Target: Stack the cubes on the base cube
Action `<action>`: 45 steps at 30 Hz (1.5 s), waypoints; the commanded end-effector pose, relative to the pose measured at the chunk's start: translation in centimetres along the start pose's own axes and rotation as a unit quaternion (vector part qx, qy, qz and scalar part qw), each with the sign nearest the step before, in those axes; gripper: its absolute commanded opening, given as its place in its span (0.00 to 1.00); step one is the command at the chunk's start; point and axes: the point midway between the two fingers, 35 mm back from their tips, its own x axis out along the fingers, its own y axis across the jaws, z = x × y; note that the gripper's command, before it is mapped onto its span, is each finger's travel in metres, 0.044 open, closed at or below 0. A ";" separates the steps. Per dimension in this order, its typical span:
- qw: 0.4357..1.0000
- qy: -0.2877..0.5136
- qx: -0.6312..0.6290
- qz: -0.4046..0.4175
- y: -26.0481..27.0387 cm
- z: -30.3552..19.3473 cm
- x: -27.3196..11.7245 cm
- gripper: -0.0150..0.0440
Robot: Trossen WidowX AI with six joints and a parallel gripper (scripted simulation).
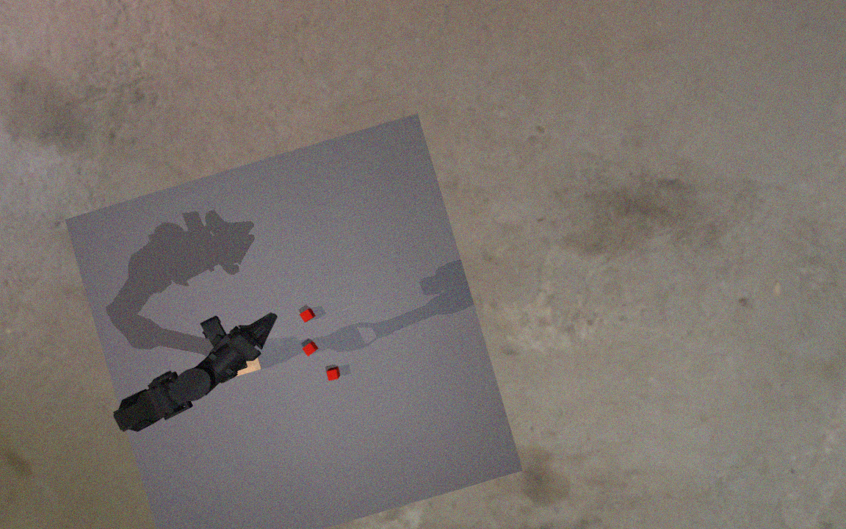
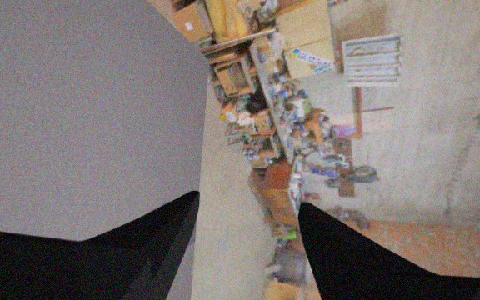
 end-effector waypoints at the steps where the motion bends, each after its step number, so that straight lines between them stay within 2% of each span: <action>1: 0.996 0.064 0.007 0.060 2.5 -4.8 2.2 0.70; 8: 0.978 0.142 0.023 0.151 6.5 -11.5 3.7 0.70; 15: 0.947 0.201 0.045 0.247 11.1 -17.7 3.7 0.70; 31: 0.840 0.248 0.117 0.468 22.5 -27.9 -1.0 0.70; 40: 0.831 0.247 0.123 0.483 23.4 -28.4 -1.5 0.70; 45: 0.831 0.247 0.123 0.483 25.9 -29.4 -0.1 0.70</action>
